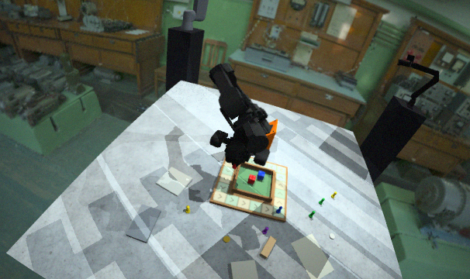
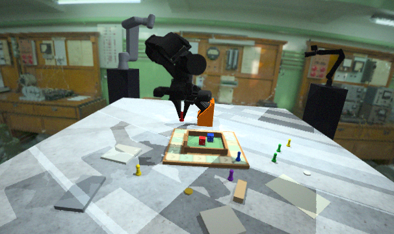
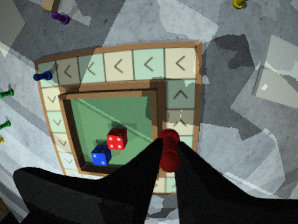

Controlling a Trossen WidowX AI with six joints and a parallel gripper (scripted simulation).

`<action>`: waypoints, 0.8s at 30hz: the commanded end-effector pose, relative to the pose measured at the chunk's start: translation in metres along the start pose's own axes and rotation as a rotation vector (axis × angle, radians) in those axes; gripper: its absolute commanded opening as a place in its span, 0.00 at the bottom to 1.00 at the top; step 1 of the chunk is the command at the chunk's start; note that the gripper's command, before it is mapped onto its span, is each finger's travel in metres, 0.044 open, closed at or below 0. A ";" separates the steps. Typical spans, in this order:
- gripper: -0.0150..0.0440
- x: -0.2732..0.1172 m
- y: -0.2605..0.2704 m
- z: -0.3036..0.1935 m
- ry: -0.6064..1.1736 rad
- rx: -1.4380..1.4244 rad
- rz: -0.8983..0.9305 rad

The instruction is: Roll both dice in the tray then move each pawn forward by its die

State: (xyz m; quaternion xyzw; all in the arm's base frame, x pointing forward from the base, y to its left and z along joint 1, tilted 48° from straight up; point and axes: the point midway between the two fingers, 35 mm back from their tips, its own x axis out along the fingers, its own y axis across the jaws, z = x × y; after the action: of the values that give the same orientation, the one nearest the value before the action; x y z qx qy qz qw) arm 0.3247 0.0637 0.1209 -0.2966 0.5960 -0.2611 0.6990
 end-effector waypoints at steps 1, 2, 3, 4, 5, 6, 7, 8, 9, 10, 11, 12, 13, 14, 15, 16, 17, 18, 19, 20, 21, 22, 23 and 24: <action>0.25 0.011 0.015 0.009 0.006 -0.006 0.001; 0.25 0.014 0.019 0.012 0.006 -0.006 0.001; 0.25 0.017 0.023 0.015 0.006 -0.005 0.001; 0.25 0.020 0.027 0.018 0.006 -0.005 0.001; 0.25 0.023 0.032 0.021 0.005 -0.005 0.001; 0.25 0.027 0.036 0.023 0.005 -0.005 0.001; 0.25 0.030 0.040 0.026 0.005 -0.005 0.001; 0.25 0.034 0.044 0.028 0.005 -0.004 0.001; 0.25 0.037 0.049 0.031 0.005 -0.004 0.001; 0.25 0.041 0.053 0.033 0.005 -0.004 0.002; 0.25 0.044 0.057 0.035 0.004 -0.004 0.002; 0.25 0.048 0.061 0.037 0.004 -0.004 0.002; 0.25 0.052 0.066 0.040 0.004 -0.004 0.002; 0.25 0.055 0.070 0.042 0.004 -0.003 0.002; 0.25 0.059 0.074 0.043 0.004 -0.003 0.002; 0.25 0.061 0.076 0.044 0.004 -0.003 0.002; 0.25 0.061 0.076 0.045 0.004 -0.003 0.002; 0.25 0.061 0.076 0.045 0.004 -0.003 0.002; 0.25 0.062 0.076 0.045 0.004 -0.003 0.002; 0.25 0.064 0.077 0.045 0.004 -0.003 0.002; 0.25 0.066 0.077 0.045 0.003 -0.003 0.002; 0.25 0.069 0.077 0.045 0.003 -0.003 0.002; 0.25 0.073 0.077 0.045 0.003 -0.003 0.001; 0.25 0.077 0.077 0.045 0.003 -0.003 0.001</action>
State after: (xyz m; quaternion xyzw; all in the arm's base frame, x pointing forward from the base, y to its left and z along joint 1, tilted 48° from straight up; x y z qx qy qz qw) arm 0.3815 0.0738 0.0245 -0.2924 0.5959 -0.2580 0.7020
